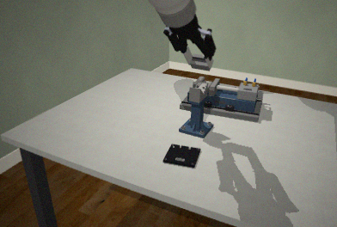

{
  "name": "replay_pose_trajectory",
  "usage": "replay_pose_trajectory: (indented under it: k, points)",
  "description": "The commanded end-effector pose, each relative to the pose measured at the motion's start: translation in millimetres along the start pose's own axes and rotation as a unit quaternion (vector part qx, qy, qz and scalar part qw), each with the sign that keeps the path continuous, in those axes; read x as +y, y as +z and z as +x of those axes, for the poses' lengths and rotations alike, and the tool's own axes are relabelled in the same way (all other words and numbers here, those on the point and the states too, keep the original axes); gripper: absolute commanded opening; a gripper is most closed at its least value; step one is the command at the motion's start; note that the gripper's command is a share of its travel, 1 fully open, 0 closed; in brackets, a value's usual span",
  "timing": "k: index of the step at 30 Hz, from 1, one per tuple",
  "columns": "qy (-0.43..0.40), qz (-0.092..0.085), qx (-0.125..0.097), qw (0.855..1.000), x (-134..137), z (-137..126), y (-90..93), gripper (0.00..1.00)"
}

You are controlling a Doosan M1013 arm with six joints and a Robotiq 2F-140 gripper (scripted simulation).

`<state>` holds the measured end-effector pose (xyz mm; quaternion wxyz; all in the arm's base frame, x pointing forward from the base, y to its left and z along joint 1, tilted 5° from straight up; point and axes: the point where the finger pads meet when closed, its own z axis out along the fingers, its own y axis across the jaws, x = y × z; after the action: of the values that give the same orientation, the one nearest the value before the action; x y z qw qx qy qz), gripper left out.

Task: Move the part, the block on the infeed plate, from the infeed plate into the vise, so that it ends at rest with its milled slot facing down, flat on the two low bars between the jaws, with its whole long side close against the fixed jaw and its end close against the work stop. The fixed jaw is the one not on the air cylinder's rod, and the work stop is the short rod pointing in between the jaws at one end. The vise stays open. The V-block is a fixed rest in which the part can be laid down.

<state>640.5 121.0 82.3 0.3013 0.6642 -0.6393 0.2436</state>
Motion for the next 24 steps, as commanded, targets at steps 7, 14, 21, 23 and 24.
replay_pose_trajectory:
  k: [7, 14, 21, 23, 24]
  points:
    - [0.003, 0.000, 0.003, 1.000, -0.6, -2.1, 0.1, 0.00]
    - [0.003, 0.000, 0.003, 1.000, -0.6, -3.0, 1.1, 0.00]
    - [0.003, 0.000, 0.002, 1.000, -0.6, -5.2, 3.3, 0.00]
    - [0.003, 0.000, 0.002, 1.000, -0.6, -6.0, 4.1, 0.00]
    - [0.003, 0.000, 0.002, 1.000, -0.6, -6.5, 4.5, 0.00]
